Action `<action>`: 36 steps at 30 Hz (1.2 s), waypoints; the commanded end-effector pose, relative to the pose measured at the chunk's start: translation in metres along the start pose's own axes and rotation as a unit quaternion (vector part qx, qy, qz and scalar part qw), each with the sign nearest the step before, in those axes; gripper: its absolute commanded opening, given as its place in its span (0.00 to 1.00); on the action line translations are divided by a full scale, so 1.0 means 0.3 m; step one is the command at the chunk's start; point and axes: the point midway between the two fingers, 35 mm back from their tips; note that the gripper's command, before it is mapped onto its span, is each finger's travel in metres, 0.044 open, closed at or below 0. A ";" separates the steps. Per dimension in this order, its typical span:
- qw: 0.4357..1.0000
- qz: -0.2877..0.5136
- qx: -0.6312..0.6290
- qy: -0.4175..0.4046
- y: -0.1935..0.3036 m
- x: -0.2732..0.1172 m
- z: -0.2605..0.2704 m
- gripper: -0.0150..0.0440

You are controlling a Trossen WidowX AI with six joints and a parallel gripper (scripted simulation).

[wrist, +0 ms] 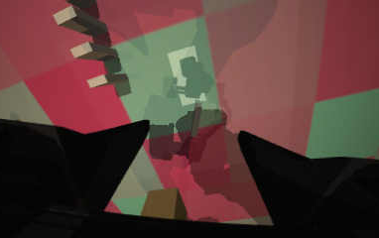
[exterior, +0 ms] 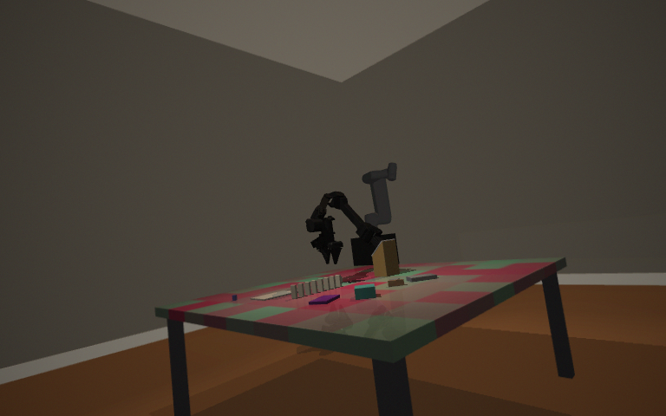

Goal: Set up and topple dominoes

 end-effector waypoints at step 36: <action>1.000 -0.008 0.014 0.004 0.000 0.284 -0.030 1.00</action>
Point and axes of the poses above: the point midway between the two fingers, 35 mm back from their tips, its own x axis out along the fingers, its own z axis across the jaws, y = z × x, and after that the axes turned 15 degrees about x, right-handed
